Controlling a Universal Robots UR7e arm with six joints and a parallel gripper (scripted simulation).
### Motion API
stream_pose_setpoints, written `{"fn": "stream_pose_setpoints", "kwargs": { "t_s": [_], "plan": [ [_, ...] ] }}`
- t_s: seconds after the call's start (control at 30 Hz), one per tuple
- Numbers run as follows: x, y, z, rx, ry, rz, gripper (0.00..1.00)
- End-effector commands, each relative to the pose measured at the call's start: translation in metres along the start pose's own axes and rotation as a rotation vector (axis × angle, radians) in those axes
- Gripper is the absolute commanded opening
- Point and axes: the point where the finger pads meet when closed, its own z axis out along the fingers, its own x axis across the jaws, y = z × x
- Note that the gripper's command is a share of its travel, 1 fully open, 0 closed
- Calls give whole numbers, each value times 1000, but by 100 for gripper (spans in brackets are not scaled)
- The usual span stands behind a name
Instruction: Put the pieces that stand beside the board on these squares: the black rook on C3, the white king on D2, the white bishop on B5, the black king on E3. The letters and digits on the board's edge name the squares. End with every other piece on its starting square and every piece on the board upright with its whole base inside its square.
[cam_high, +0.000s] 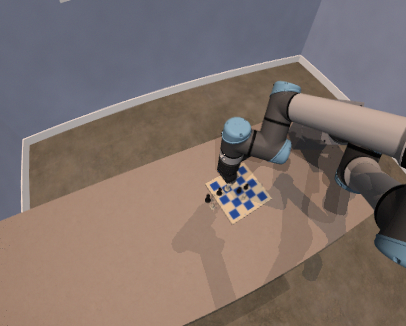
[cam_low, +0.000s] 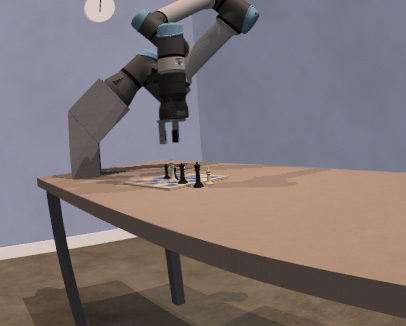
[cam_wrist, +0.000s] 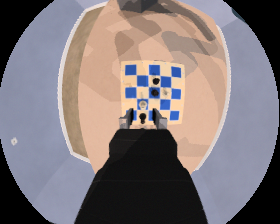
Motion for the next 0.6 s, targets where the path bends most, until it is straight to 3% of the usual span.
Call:
{"fn": "stream_pose_setpoints", "kwargs": {
  "t_s": [0.0,0.13,0.17,0.57],
  "plan": [
    [0,0,-11,1,1,-1,79],
    [0,0,-13,1,1,-1,79],
    [0,0,-13,1,1,-1,100],
    [0,0,-13,1,1,-1,100]
  ]
}}
